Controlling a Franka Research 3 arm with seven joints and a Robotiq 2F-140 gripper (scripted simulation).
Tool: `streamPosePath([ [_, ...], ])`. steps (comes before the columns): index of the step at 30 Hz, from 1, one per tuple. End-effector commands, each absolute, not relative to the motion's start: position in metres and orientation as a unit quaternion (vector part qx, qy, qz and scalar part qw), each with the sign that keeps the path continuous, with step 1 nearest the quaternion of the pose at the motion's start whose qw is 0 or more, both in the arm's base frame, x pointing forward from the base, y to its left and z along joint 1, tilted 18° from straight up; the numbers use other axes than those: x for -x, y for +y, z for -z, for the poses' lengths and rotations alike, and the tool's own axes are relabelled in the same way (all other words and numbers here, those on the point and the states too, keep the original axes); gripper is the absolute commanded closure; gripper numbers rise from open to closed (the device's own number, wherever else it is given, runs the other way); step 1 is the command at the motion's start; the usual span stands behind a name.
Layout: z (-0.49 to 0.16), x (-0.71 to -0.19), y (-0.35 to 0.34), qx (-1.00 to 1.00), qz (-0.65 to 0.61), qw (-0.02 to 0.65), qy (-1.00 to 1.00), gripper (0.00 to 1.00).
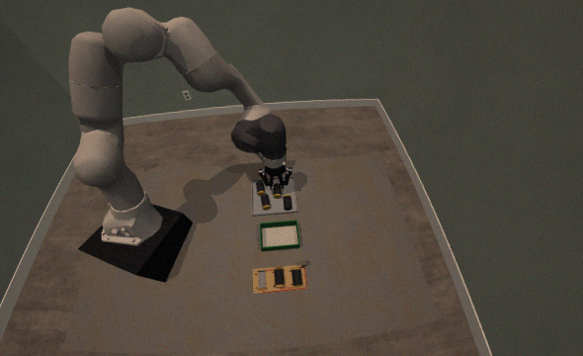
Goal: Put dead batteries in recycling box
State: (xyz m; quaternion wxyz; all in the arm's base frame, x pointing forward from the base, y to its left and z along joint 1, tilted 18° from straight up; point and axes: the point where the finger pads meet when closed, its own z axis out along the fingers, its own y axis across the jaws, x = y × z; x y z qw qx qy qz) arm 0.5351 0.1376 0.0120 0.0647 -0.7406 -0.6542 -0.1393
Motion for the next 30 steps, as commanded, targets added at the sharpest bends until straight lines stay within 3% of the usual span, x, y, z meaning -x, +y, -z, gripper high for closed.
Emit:
streamPosePath([
  [1,-0.011,-0.536,0.138,0.739,0.140,0.064,-0.656,0.84],
  [21,-0.013,-0.536,0.137,0.739,0.140,0.064,-0.656,0.84],
  [30,-0.047,-0.531,0.127,0.739,0.140,0.064,-0.656,0.84],
])
